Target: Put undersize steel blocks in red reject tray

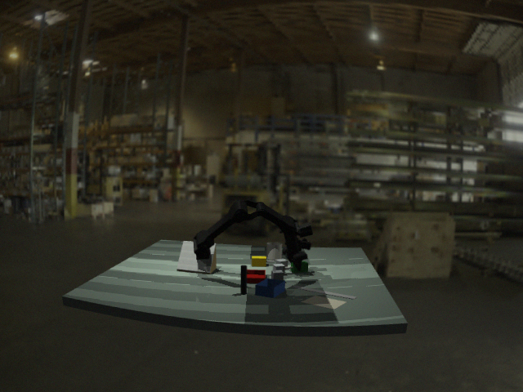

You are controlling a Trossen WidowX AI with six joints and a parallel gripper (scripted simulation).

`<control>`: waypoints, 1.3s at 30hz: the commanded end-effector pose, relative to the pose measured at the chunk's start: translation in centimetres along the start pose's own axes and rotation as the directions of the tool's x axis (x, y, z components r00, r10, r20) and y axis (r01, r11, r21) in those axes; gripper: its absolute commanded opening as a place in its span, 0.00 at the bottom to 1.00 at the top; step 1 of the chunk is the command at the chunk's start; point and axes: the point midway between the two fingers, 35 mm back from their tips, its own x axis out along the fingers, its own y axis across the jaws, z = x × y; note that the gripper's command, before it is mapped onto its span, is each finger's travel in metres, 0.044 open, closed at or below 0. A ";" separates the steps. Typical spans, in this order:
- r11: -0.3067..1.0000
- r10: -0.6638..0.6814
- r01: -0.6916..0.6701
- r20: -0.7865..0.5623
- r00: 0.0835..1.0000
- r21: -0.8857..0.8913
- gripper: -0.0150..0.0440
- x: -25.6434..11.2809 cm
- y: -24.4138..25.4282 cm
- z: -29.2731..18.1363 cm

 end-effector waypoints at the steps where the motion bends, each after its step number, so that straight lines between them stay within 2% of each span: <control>1: 1.000 -0.002 0.002 0.007 1.000 -0.001 0.25 -0.4 -0.2 0.0; 39: 1.000 -0.001 0.001 0.007 1.000 -0.002 0.25 -0.7 -0.3 -1.1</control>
